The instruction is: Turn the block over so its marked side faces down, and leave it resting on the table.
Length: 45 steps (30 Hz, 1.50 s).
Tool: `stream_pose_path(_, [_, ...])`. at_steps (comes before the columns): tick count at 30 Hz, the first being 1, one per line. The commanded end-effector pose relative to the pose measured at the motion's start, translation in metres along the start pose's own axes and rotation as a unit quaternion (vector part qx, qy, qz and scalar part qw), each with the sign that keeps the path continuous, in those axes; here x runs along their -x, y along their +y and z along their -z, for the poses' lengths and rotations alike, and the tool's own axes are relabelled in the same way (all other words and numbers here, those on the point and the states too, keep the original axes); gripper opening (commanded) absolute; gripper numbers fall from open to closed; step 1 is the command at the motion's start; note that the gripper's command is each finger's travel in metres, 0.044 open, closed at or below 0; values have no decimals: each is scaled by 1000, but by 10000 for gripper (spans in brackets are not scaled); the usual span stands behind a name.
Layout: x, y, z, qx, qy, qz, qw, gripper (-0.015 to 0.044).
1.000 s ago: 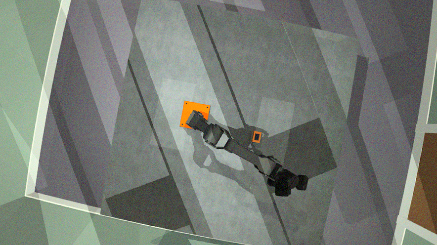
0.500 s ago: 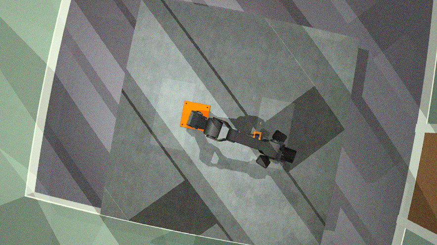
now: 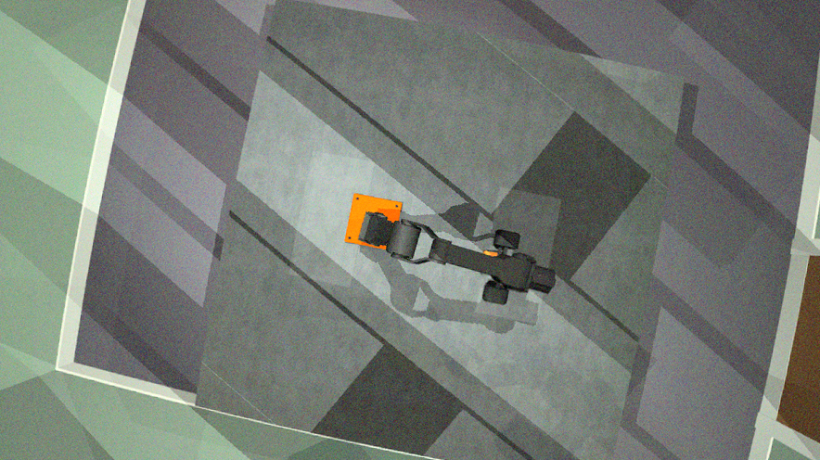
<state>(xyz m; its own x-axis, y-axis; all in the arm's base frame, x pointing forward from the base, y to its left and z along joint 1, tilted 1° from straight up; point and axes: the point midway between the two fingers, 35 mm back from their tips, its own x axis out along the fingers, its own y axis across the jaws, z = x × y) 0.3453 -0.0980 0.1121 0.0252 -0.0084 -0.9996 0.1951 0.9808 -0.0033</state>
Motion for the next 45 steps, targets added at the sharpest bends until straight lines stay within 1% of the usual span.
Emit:
stream_pose_path(1, [-23,3,5,5,6,-3,1000,440])
stream_pose_path(5, [-27,3,5,5,6,-3,1000,440])
stream_pose_path(8, [-39,3,5,5,6,-3,1000,440])
stream_pose_path(13, [-42,3,5,5,6,-3,1000,440])
stream_pose_path(34, [-73,3,6,5,6,-3,1000,440])
stream_pose_path(40, [-73,3,6,5,6,-3,1000,282])
stream_pose_path(45, [-73,3,6,5,6,-3,1000,249])
